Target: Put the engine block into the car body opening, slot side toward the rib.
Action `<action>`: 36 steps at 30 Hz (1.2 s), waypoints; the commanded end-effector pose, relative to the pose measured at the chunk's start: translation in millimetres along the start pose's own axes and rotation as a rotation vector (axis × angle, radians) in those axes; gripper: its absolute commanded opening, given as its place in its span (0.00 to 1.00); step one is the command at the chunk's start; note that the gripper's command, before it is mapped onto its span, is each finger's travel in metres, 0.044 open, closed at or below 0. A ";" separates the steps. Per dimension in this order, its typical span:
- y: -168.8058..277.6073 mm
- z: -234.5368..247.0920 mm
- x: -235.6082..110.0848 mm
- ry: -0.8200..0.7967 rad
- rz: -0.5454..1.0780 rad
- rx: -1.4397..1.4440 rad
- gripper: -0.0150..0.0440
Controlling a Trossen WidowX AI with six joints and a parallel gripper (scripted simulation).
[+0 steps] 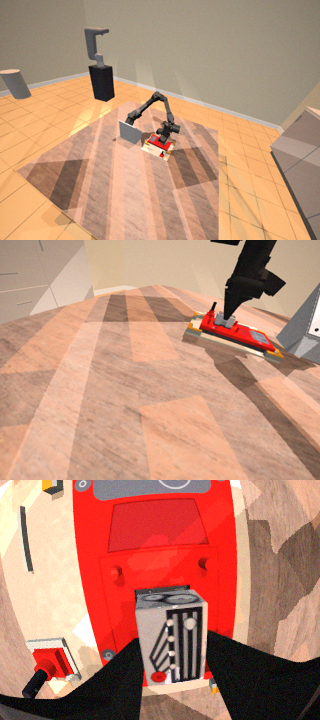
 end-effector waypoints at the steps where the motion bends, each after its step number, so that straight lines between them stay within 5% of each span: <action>1: -0.1 0.4 0.9 0.000 -0.001 0.005 0.52; 36: 0.0 0.3 5.9 0.001 -0.001 0.005 0.52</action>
Point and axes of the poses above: the point midway between the two fingers, 35 mm back from their tips, its own x axis out along the fingers, its own z axis across the jaws, y = z × x, the point moved 1 cm from there along -x, back along the fingers, and after that the axes turned 8 degrees about x, right-handed, at the moved point
